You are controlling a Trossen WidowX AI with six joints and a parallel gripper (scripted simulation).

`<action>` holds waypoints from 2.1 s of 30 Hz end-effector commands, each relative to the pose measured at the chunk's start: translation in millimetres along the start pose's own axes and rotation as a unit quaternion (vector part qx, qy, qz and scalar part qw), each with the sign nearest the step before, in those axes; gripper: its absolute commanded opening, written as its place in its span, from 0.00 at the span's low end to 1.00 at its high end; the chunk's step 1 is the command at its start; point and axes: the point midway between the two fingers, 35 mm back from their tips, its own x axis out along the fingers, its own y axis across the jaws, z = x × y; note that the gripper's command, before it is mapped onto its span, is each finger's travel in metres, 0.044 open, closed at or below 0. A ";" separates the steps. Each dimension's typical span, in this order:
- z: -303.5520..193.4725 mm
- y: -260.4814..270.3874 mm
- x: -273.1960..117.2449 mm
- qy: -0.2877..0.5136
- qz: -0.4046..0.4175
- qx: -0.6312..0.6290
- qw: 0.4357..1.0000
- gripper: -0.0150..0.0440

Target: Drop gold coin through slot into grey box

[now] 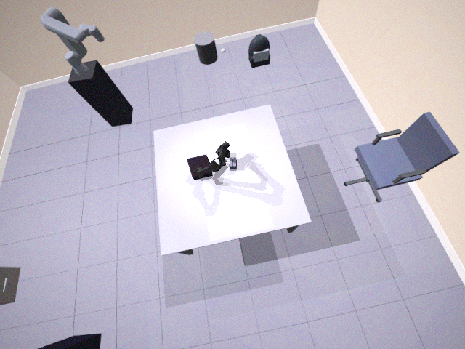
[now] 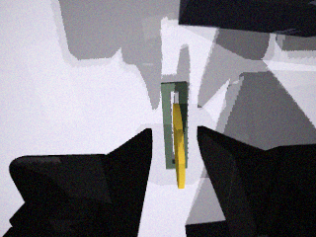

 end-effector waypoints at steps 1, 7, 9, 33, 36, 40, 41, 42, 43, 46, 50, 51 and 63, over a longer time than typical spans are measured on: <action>-3.9 -1.6 8.6 0.005 -0.006 -0.006 1.000 0.53; -3.9 -1.6 8.8 0.005 -0.006 -0.006 1.000 0.35; -3.9 -1.6 8.8 0.005 -0.006 -0.006 1.000 0.26; -0.3 2.1 -22.7 0.005 -0.003 -0.006 1.000 0.25; 0.1 2.5 -30.0 0.005 -0.003 -0.006 1.000 0.25; 0.2 2.9 -39.8 0.005 -0.003 -0.006 1.000 0.25; 0.2 2.9 -42.3 0.005 -0.003 -0.006 1.000 0.25; 0.2 3.0 -44.8 0.005 -0.003 -0.006 1.000 0.25; 0.1 3.0 -47.3 0.005 -0.003 -0.006 1.000 0.25; -0.1 2.9 -54.9 0.005 -0.003 -0.006 1.000 0.25; -0.7 2.5 -65.1 0.005 -0.003 -0.006 1.000 0.25; -0.9 2.3 -67.6 0.005 -0.003 -0.006 1.000 0.25; -3.5 0.6 -87.0 0.006 -0.004 -0.032 0.999 0.25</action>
